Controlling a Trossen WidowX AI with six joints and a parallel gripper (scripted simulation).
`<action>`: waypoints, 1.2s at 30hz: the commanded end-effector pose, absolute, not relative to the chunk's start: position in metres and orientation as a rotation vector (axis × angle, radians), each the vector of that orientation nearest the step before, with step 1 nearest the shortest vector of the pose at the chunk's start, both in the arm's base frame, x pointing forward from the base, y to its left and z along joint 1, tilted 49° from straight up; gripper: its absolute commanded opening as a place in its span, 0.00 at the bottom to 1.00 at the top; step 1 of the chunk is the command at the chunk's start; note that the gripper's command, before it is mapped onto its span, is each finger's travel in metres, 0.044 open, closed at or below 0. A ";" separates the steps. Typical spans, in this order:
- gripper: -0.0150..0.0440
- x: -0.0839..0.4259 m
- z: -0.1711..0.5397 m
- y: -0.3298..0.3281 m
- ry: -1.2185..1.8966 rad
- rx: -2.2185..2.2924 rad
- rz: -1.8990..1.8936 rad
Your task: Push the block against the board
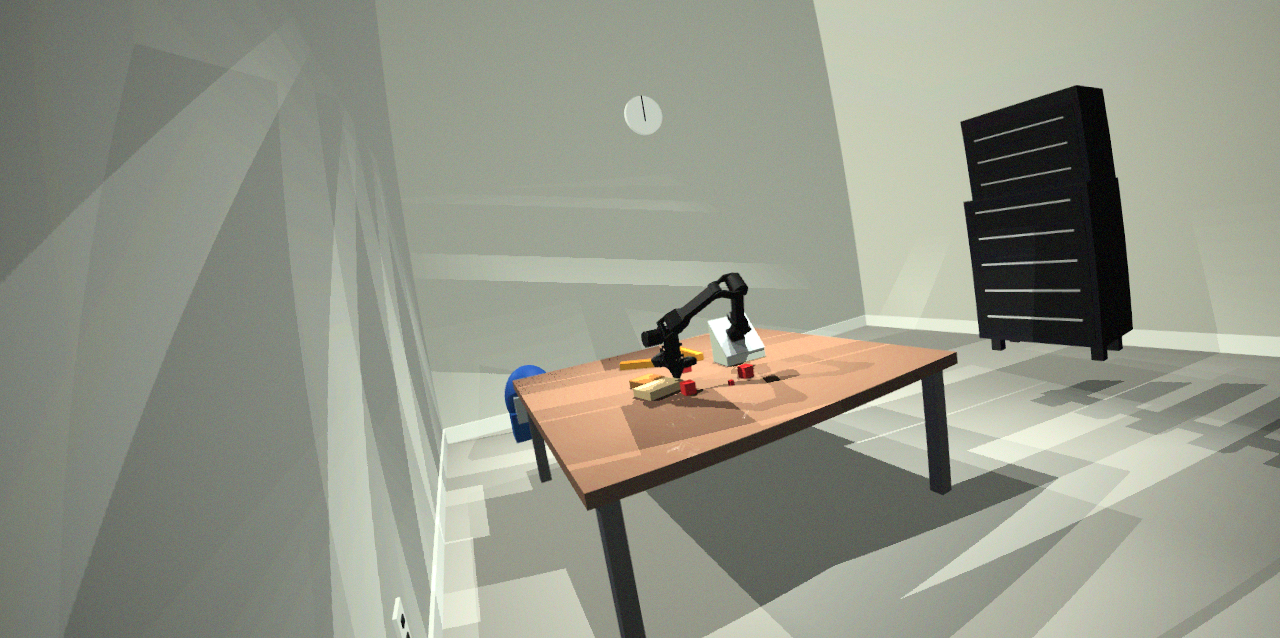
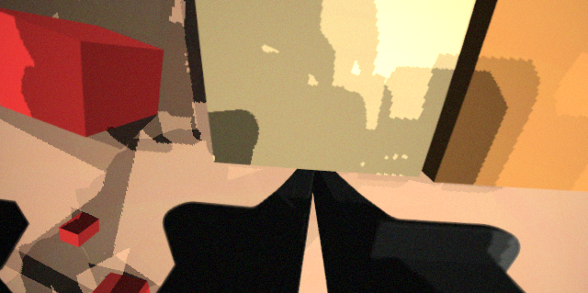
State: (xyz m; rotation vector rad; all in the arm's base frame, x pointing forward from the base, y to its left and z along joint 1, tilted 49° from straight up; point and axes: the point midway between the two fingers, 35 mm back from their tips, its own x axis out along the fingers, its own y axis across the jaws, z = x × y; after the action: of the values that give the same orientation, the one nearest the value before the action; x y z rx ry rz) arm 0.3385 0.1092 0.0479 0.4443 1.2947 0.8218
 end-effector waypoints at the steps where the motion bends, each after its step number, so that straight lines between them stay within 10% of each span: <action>1: 0.25 0.333 0.046 0.109 1.298 0.447 0.825; 36: 0.25 0.295 0.073 0.062 1.300 0.448 0.824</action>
State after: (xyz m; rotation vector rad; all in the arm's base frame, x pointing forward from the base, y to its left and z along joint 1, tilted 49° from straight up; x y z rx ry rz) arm 0.2970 0.0639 0.0685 0.4558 1.2942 0.8133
